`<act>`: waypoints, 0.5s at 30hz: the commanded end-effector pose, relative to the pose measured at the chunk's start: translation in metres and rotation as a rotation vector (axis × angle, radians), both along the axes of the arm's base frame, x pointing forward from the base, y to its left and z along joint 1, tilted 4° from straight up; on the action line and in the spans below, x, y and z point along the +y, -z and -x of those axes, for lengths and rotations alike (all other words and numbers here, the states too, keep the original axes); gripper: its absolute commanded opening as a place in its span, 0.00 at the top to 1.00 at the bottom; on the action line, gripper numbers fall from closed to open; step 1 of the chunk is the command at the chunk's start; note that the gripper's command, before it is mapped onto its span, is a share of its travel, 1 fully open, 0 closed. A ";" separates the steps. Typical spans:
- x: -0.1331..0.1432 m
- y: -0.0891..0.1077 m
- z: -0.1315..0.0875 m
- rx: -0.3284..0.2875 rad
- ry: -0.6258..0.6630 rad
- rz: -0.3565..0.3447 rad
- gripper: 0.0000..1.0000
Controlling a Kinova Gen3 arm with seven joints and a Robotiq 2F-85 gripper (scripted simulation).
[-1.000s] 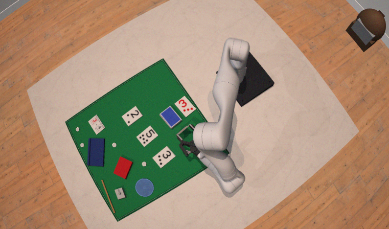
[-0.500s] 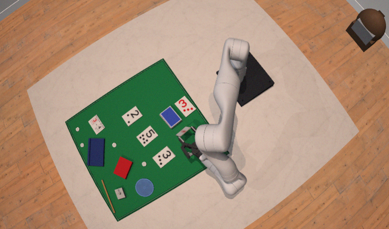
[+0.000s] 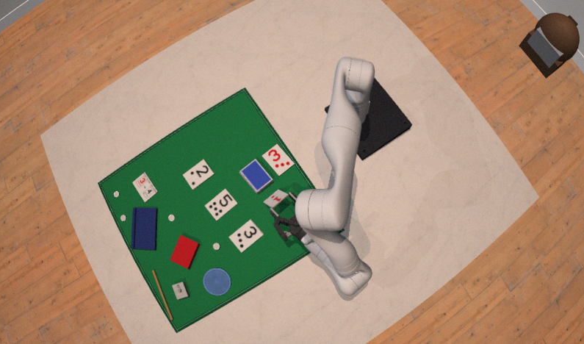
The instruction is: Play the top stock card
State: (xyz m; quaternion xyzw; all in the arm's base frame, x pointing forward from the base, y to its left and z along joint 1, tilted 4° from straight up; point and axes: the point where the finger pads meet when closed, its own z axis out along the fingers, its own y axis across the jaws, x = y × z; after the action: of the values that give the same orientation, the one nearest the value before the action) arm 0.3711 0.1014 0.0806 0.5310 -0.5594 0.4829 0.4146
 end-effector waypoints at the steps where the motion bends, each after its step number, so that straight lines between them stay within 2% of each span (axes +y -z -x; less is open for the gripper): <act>1: 0.002 0.001 0.000 0.000 -0.001 0.000 0.29; 15: 0.005 0.004 0.000 0.000 -0.001 0.000 0.29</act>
State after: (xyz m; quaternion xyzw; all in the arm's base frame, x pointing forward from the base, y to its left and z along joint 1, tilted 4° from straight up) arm 0.3710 0.1061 0.0764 0.5313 -0.5591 0.4830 0.4147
